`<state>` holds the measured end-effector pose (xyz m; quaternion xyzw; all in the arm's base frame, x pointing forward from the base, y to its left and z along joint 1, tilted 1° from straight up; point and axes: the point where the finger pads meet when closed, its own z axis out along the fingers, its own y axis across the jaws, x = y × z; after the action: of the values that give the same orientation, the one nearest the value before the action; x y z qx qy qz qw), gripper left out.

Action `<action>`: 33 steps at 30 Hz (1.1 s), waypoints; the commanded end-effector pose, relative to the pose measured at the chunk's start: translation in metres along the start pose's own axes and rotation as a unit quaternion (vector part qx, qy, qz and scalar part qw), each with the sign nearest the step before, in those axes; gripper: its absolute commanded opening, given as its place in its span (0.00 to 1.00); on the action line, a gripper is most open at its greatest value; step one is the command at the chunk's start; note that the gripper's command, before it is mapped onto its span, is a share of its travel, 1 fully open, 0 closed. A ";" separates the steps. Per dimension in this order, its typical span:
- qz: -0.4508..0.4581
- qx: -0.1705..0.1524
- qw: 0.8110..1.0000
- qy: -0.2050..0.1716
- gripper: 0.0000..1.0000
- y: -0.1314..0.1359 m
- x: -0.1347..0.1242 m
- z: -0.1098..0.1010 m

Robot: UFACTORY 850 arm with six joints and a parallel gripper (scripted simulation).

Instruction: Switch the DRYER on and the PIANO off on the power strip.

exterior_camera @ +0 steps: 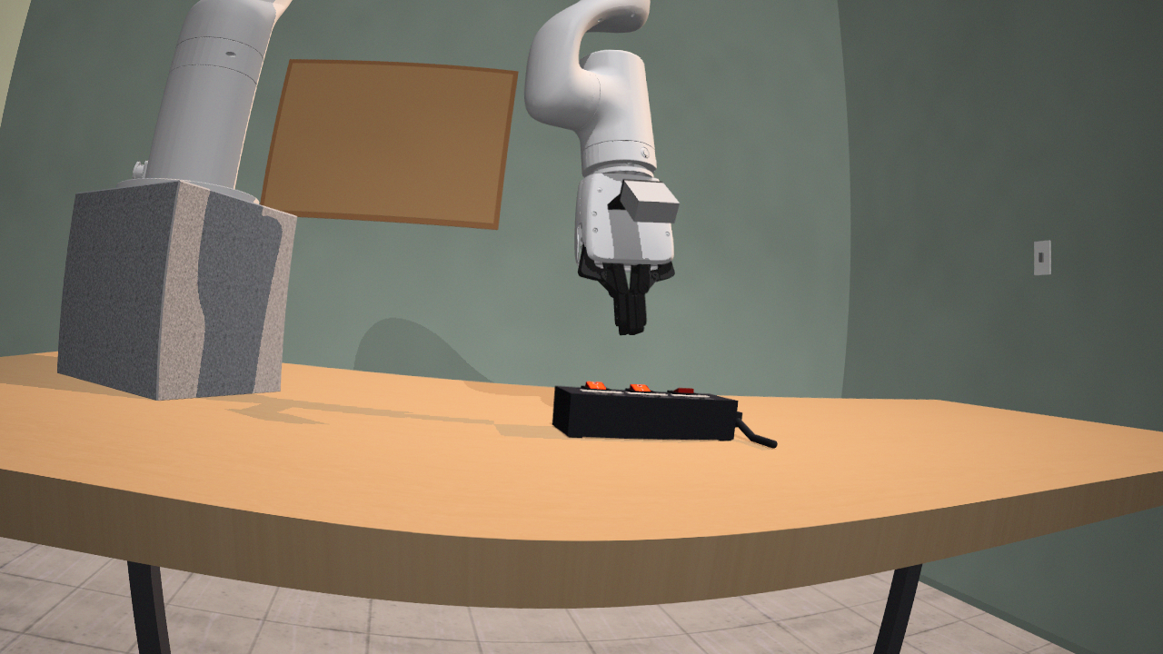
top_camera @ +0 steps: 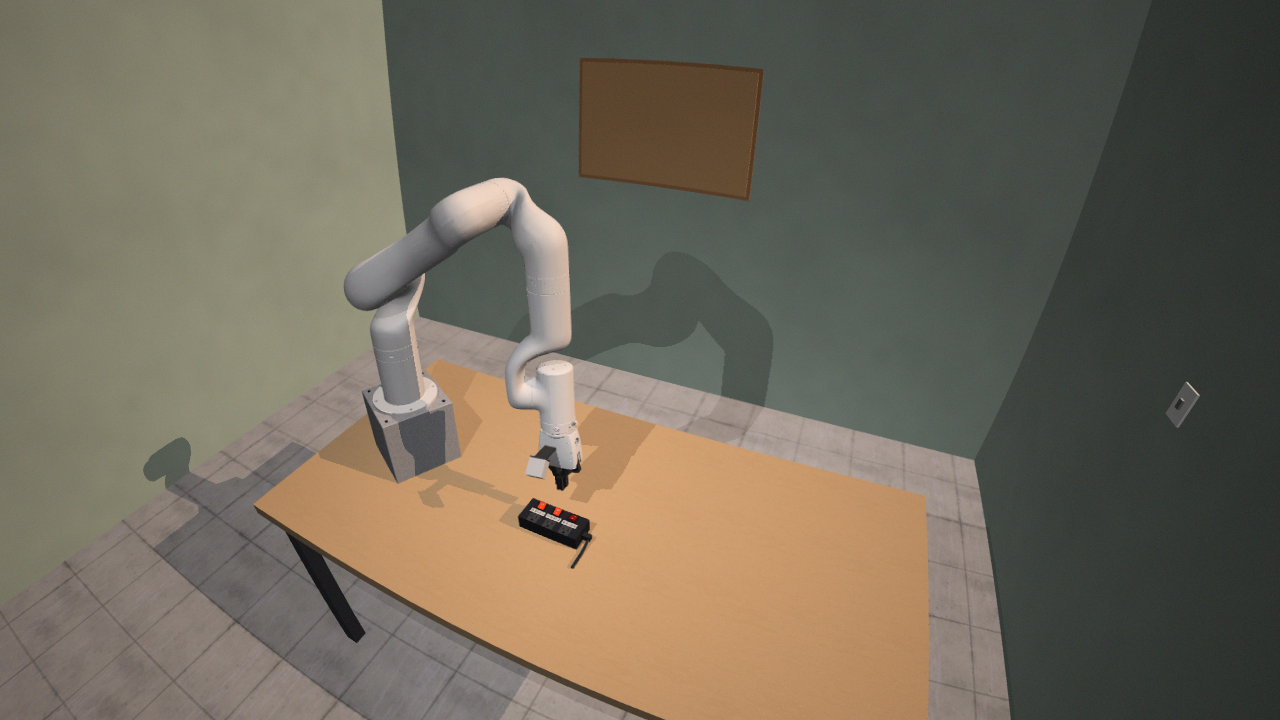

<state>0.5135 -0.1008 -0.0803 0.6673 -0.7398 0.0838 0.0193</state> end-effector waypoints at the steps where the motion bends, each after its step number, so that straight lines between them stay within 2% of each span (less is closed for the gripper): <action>1: -0.007 -0.008 1.000 0.004 0.00 0.000 0.000 -0.002; 33: -0.054 -0.031 0.998 0.008 0.00 0.006 -0.003 -0.009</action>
<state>0.5065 -0.0961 -0.0735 0.7012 -0.7079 0.0711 0.0454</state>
